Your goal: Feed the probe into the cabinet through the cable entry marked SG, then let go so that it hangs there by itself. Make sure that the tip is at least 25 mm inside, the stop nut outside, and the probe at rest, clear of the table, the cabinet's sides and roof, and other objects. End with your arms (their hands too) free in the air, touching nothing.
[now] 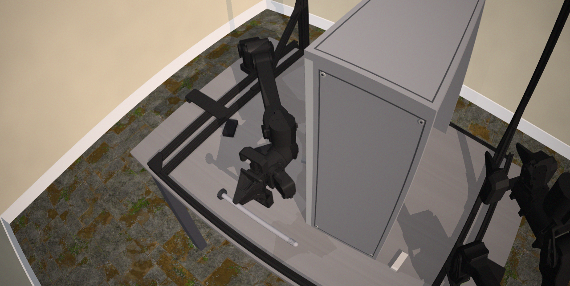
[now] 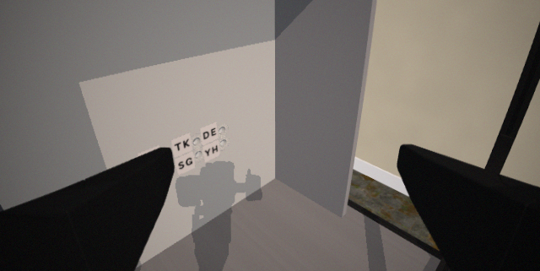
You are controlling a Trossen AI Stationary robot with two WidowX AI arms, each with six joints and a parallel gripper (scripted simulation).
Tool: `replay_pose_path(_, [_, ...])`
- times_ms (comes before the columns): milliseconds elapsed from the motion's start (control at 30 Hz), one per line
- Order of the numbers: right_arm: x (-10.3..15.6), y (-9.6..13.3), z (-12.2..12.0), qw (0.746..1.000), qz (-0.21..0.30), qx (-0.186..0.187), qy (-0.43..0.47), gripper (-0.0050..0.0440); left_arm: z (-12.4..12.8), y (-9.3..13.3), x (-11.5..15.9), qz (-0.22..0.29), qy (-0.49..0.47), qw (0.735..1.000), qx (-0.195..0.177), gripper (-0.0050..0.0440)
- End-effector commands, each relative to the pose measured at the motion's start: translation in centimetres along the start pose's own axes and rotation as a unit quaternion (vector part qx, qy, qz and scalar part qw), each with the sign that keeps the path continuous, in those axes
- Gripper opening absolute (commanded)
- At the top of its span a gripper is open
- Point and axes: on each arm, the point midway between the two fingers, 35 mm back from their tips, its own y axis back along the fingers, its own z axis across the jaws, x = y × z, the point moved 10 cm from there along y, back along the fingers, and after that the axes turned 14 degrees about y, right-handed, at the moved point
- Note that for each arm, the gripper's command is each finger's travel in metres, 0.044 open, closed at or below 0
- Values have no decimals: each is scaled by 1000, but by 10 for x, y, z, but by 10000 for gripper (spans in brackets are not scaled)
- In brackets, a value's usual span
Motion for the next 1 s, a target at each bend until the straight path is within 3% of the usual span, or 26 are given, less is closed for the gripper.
replay_pose_path(0, [0, 0, -1, 1000, 2, 1, 0, 0, 0, 0, 0, 1, 0, 1000, 0, 440])
replay_pose_path(967, [0, 0, -1, 1000, 2, 1, 0, 0, 1, 2, -3, -10, 15, 1000, 7, 440])
